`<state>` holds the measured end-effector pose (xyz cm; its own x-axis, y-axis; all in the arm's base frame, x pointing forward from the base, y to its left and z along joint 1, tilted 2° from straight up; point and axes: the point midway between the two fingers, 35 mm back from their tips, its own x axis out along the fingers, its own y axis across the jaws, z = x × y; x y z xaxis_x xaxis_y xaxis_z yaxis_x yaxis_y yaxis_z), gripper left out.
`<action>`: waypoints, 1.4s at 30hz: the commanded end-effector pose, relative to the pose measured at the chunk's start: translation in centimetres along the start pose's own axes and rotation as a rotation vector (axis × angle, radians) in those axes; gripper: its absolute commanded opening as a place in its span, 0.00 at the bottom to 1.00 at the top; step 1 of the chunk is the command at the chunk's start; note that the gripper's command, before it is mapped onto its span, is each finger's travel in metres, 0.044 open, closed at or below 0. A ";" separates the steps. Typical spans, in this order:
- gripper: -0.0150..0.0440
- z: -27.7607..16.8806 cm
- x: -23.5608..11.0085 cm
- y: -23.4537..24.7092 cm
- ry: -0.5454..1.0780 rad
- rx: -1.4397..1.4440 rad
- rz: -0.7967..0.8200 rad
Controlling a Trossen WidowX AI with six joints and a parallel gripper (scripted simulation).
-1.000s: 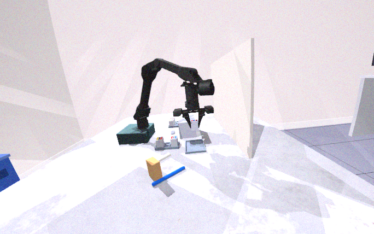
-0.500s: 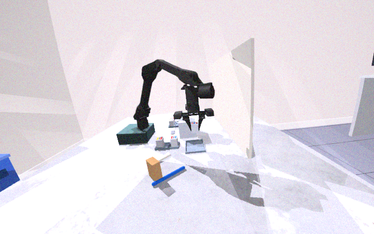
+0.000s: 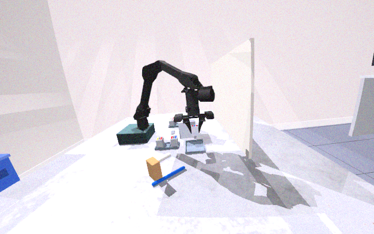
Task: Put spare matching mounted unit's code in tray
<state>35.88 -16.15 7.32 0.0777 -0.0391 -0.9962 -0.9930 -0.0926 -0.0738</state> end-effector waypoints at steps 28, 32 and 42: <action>0.25 0.3 2.9 0.4 -0.005 -0.004 0.004; 0.25 0.3 3.3 0.5 -0.005 -0.004 0.004; 0.25 0.4 4.1 0.6 -0.005 -0.004 0.004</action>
<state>35.72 -16.08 3.55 0.0772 -0.0389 -0.9963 -0.9930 -0.0926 -0.0733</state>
